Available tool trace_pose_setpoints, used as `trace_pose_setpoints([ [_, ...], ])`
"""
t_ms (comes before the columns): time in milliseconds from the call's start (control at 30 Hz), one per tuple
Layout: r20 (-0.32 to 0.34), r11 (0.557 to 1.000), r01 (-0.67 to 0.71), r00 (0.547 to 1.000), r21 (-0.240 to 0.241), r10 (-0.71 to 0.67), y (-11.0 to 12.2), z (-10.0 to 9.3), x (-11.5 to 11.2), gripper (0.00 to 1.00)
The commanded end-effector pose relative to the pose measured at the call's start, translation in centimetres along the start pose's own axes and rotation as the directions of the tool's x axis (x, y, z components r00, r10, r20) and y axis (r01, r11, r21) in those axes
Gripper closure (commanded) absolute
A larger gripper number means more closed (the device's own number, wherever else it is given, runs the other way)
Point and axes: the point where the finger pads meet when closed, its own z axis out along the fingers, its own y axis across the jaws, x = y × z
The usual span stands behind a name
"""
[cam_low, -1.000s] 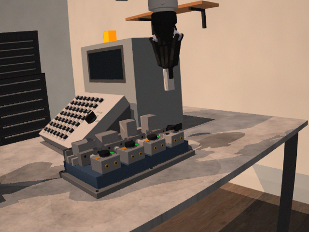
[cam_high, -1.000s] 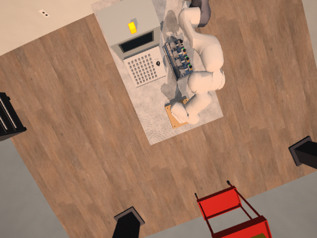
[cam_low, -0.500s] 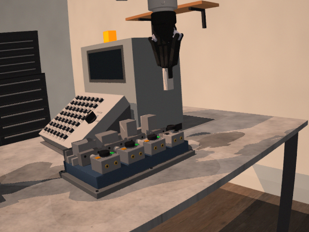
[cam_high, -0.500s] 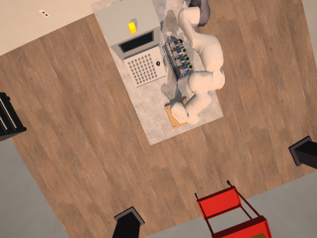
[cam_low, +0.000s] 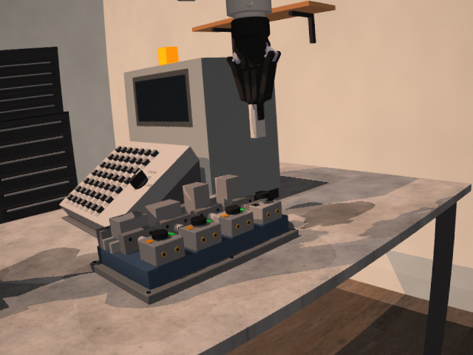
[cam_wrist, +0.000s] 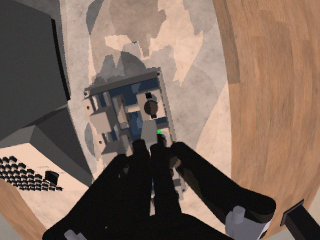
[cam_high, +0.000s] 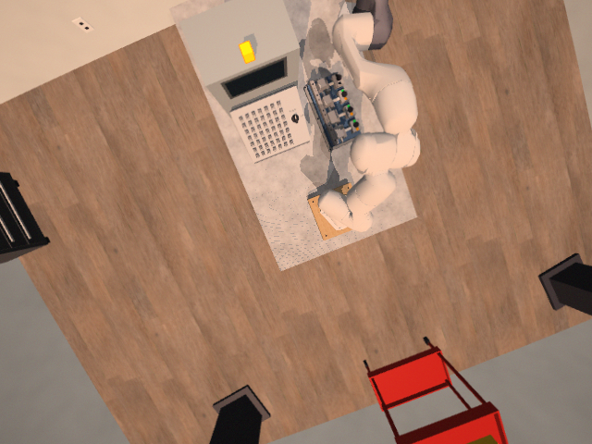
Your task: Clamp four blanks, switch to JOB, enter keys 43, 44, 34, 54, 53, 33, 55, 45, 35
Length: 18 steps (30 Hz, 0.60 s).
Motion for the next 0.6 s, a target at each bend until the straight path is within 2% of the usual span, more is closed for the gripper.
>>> trace_pose_setpoints([
  [0,0.002,1.000,0.011,1.000,-0.001,-0.011,-0.1,0.0,0.0,1.00],
  [367,0.002,1.000,0.011,1.000,0.000,-0.011,-0.1,0.4,0.0,1.00],
  [567,0.002,1.000,0.011,1.000,0.000,-0.011,-0.1,1.3,0.0,1.00],
])
